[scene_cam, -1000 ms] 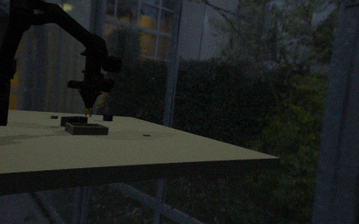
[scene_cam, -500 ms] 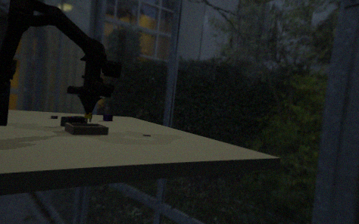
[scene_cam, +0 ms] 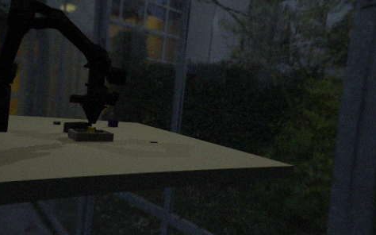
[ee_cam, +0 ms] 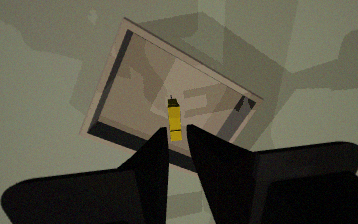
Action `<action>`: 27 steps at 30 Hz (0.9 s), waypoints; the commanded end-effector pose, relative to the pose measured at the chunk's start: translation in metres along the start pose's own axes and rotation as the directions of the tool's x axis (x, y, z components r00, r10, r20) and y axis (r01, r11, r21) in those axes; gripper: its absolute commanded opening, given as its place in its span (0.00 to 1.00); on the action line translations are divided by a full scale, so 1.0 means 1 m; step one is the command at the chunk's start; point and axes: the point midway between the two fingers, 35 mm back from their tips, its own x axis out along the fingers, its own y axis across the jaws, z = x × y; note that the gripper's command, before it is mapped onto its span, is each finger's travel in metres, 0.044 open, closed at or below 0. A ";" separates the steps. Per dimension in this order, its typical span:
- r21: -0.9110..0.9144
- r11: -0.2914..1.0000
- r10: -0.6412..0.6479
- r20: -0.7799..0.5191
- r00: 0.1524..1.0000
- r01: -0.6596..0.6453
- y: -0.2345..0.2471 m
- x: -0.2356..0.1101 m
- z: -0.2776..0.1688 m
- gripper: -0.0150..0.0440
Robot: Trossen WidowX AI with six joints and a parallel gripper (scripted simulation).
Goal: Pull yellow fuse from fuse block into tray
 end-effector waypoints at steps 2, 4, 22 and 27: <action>0.001 1.000 0.000 0.000 1.000 0.000 0.000 0.000 0.000 0.57; 0.001 1.000 0.000 0.000 1.000 0.000 0.000 0.000 0.000 0.65; -0.006 1.000 -0.002 0.000 1.000 0.002 0.001 -0.037 -0.001 0.81; -0.014 1.000 -0.005 -0.007 1.000 0.005 0.001 -0.034 -0.003 0.81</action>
